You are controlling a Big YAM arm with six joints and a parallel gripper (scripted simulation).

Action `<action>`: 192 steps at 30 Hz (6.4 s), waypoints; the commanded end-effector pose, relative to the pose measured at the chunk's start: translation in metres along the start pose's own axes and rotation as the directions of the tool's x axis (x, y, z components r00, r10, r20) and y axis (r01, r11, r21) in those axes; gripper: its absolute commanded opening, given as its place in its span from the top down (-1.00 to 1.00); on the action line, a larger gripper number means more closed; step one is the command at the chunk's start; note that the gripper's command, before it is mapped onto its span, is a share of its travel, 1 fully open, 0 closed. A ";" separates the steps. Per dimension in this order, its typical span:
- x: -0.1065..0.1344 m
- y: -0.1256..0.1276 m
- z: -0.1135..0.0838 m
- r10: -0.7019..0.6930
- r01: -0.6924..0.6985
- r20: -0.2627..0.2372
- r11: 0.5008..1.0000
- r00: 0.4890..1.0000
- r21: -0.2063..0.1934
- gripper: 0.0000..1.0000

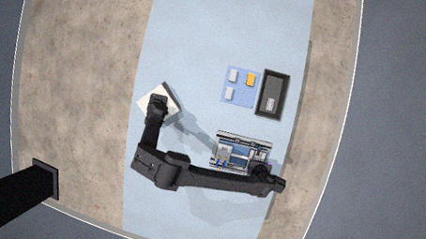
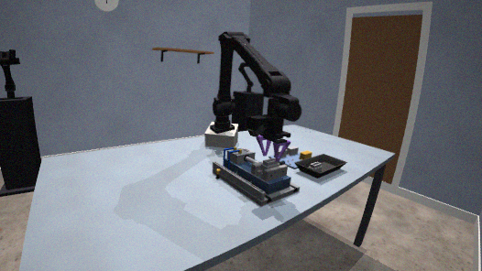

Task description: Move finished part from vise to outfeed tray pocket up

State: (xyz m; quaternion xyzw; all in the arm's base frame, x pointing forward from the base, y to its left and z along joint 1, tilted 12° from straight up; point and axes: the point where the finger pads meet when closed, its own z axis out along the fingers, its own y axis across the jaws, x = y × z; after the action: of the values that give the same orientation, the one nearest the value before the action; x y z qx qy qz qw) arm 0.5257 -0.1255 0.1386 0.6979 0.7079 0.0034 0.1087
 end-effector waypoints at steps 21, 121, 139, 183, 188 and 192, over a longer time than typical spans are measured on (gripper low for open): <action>-0.006 0.006 0.012 -0.004 0.004 0.003 1.000 1.000 -0.013 -0.28; -0.006 0.005 0.016 -0.005 0.005 0.002 1.000 1.000 -0.010 1.00; -0.006 0.005 0.016 -0.005 0.005 0.002 1.000 1.000 -0.010 1.00; -0.006 0.005 0.016 -0.005 0.005 0.002 1.000 1.000 -0.010 1.00; -0.006 0.007 0.013 -0.006 0.006 0.002 1.000 1.000 -0.010 1.00; -0.006 0.009 0.008 -0.007 0.007 0.001 1.000 1.000 -0.009 1.00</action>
State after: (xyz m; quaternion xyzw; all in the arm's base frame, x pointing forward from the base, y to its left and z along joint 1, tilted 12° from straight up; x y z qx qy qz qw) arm 0.5281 -0.1273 0.1266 0.6976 0.7081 0.0038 0.1092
